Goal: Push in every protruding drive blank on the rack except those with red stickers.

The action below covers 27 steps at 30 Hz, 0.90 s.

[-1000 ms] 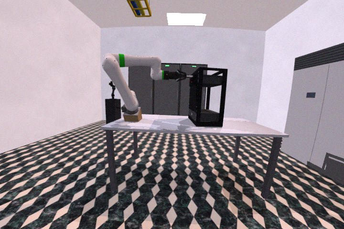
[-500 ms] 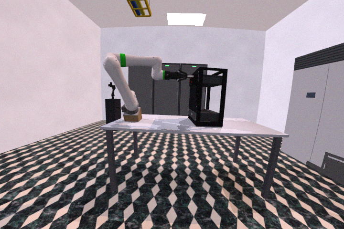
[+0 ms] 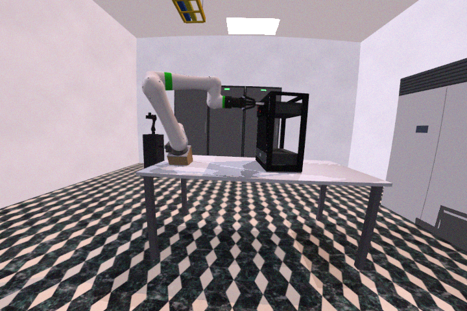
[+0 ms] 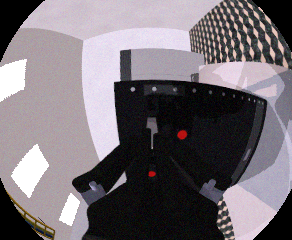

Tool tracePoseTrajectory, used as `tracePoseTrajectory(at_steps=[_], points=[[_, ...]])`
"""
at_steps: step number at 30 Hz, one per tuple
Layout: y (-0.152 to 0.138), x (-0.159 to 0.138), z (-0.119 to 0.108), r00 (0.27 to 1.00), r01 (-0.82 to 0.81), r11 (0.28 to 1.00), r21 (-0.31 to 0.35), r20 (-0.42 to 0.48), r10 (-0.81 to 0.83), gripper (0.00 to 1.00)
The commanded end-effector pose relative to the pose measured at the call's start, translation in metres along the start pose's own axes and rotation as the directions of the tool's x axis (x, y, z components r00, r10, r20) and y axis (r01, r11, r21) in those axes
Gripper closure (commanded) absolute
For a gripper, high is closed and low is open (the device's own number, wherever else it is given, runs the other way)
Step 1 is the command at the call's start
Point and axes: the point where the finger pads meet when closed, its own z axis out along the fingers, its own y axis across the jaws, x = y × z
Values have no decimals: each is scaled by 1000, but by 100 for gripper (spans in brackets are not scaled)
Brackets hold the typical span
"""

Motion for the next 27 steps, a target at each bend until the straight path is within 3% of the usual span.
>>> tracePoseTrajectory(at_steps=[1, 27], points=[[0, 0, 0, 1000, 0, 1000, 0, 0, 0, 100], [0, 0, 6, 1000, 0, 1000, 0, 0, 0, 100]])
